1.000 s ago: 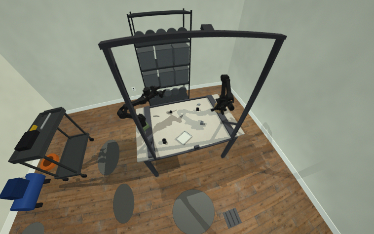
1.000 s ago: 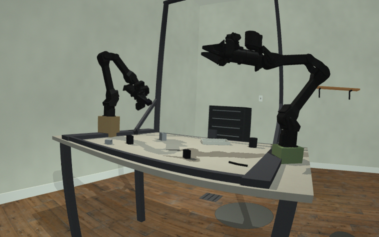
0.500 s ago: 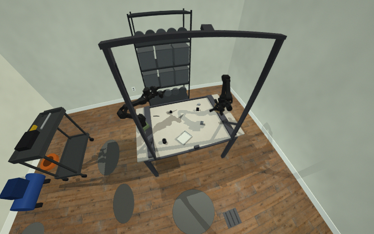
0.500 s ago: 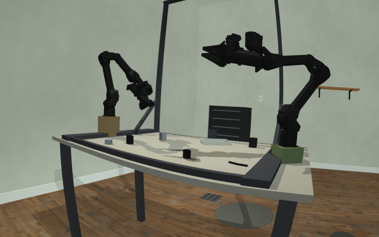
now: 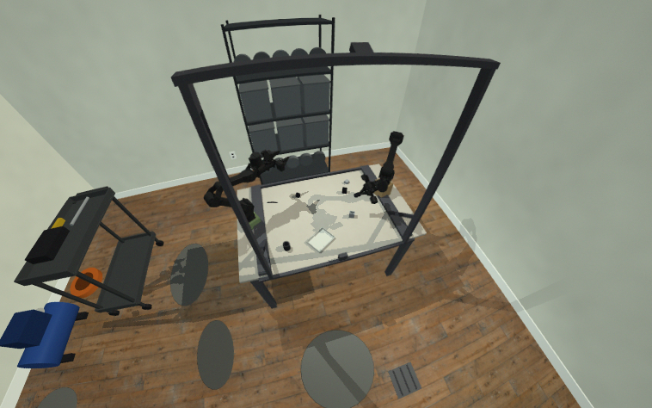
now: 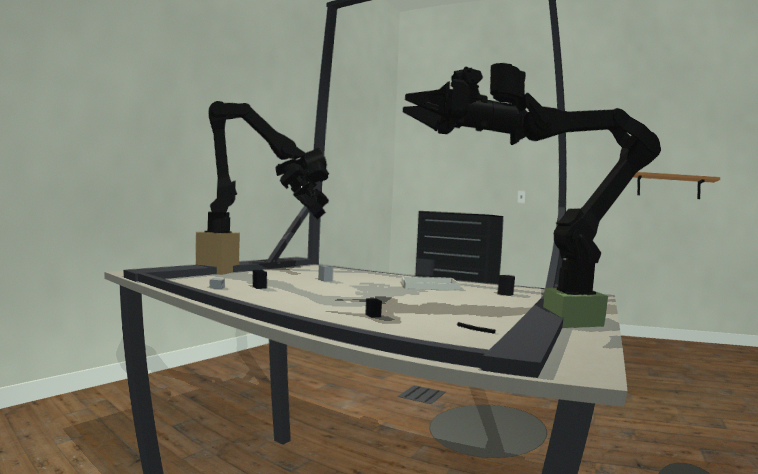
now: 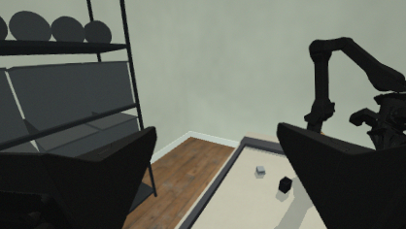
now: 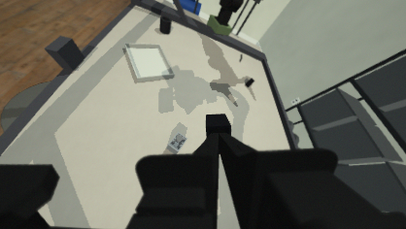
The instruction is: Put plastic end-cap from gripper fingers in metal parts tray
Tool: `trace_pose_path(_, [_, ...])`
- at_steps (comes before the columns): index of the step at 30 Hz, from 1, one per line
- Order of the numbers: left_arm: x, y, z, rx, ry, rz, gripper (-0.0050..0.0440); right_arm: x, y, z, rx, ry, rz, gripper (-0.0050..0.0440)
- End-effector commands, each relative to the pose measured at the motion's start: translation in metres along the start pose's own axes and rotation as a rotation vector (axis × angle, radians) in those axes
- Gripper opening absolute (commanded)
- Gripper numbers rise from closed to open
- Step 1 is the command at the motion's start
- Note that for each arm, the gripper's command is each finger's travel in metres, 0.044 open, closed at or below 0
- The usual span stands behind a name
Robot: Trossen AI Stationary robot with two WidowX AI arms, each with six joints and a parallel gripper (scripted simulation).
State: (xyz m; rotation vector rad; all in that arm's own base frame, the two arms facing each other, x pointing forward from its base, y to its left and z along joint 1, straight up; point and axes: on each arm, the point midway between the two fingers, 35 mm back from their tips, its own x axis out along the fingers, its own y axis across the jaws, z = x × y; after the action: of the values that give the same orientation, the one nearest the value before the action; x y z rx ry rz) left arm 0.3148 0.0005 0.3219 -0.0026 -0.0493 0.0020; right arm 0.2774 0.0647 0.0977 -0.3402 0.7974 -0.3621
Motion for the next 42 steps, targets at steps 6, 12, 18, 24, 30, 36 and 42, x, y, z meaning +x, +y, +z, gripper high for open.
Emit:
trace_pose_path(6, [-0.001,0.000,0.006,0.003,-0.015,-0.003,0.0440,0.045,-0.028,0.042,0.335,0.041,0.010,0.0000])
trace_pose_path(12, [-0.001,0.000,0.006,0.003,-0.015,-0.003,0.0440,0.065,-0.045,0.057,0.460,0.043,0.009,0.0000])
trace_pose_path(18, [-0.001,0.000,0.006,0.003,-0.015,-0.003,0.0440,0.092,-0.076,0.074,0.623,0.032,-0.001,0.0000])
trace_pose_path(24, [-0.001,0.000,0.006,0.003,-0.015,-0.003,0.0440,0.112,-0.105,0.085,0.743,0.013,-0.010,0.0000])
trace_pose_path(30, [-0.001,0.000,0.006,0.003,-0.015,-0.003,0.0440,0.131,-0.136,0.095,0.851,-0.017,-0.020,0.0000])
trace_pose_path(36, [-0.001,0.000,0.006,0.003,-0.015,-0.003,0.0440,0.149,-0.175,0.100,0.966,-0.058,-0.036,0.0000])
trace_pose_path(42, [-0.001,0.000,0.006,0.003,-0.015,-0.003,0.0440,0.159,-0.202,0.102,1.034,-0.089,-0.048,0.0000])
